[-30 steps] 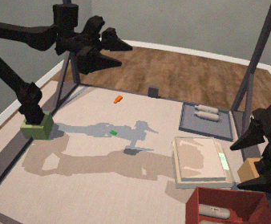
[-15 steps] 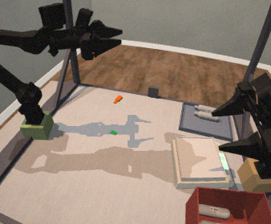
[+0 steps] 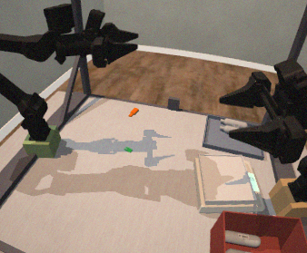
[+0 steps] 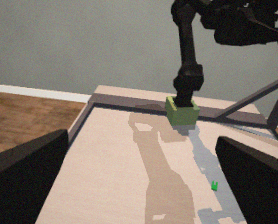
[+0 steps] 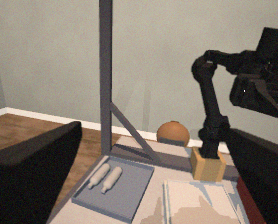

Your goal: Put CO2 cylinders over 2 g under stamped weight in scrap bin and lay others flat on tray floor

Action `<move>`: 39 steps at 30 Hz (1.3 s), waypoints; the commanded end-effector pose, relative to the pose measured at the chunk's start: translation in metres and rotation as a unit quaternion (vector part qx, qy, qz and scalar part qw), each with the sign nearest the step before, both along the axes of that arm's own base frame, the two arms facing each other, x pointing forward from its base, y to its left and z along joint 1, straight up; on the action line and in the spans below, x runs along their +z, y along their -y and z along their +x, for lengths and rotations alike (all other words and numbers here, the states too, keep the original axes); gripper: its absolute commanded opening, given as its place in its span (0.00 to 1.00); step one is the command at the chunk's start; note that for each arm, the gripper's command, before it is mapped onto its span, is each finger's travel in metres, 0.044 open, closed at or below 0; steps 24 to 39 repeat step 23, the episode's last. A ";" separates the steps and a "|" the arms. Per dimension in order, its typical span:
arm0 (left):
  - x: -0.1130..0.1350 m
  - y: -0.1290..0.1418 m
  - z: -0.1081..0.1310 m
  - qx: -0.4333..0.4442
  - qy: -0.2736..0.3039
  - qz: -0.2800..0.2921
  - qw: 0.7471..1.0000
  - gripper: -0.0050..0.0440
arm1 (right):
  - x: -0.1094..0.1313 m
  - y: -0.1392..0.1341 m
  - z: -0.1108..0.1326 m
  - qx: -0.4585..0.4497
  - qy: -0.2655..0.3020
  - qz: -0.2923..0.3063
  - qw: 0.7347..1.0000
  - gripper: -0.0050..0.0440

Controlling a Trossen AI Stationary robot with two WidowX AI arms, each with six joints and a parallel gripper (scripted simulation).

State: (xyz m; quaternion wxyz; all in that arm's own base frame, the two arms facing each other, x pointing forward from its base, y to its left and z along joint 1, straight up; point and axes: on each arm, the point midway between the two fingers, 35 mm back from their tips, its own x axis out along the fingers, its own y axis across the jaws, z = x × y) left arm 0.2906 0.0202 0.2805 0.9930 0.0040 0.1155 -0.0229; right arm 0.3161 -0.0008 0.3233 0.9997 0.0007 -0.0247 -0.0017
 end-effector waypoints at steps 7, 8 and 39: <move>0.026 0.019 0.024 0.023 0.100 -0.005 0.995 1.00 | 0.001 -0.002 -0.002 0.004 0.004 -0.002 1.000 1.00; 0.026 0.019 0.024 0.023 0.100 -0.005 0.995 1.00 | 0.001 -0.002 -0.002 0.004 0.004 -0.002 1.000 1.00; 0.043 0.021 0.025 0.023 0.141 -0.006 0.990 1.00 | 0.006 -0.001 -0.002 0.002 0.008 -0.001 1.000 1.00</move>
